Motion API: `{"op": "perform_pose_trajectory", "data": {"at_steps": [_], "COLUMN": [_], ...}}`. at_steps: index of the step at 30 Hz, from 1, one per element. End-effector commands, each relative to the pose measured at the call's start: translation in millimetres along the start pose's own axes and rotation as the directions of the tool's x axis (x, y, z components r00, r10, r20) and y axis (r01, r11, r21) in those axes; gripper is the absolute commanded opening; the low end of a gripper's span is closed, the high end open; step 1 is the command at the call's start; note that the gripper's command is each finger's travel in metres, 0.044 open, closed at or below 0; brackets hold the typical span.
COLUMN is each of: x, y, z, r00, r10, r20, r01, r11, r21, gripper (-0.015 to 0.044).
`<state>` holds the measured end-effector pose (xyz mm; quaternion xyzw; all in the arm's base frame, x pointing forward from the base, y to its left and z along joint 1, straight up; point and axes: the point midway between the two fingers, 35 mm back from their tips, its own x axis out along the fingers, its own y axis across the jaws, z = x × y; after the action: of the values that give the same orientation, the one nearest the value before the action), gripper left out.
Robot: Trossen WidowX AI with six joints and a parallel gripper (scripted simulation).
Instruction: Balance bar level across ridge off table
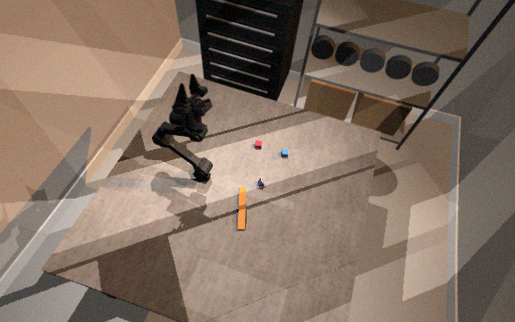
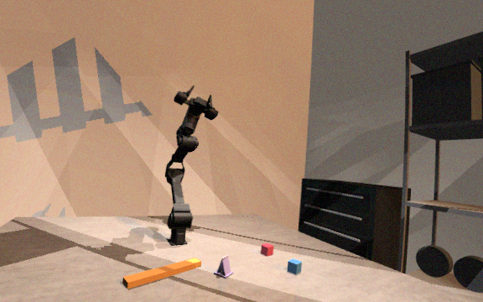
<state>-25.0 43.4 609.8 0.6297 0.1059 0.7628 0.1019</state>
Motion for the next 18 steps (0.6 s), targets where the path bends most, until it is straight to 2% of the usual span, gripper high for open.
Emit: {"op": "perform_pose_trajectory", "data": {"at_steps": [1,3,4,11,18], "x": [-0.1,-1.2,-2.3,-10.3,-22.3], "y": [0.1,1.2,2.1,5.5,8.6], "z": [1.2,10.9,19.4,63.2,108.9], "r00": [1.0,0.999,0.998,0.977,0.93], "r10": [0.001,0.007,0.013,0.035,0.049], "r20": [0.004,0.036,0.063,0.208,0.365], "r01": [-0.001,-0.009,-0.017,-0.085,-0.214], "r11": [1.0,0.999,0.997,0.968,0.879], "r21": [0.004,0.04,0.071,0.235,0.426], "gripper": [0.0374,0.0321,0.0315,0.0315,0.0315]}}
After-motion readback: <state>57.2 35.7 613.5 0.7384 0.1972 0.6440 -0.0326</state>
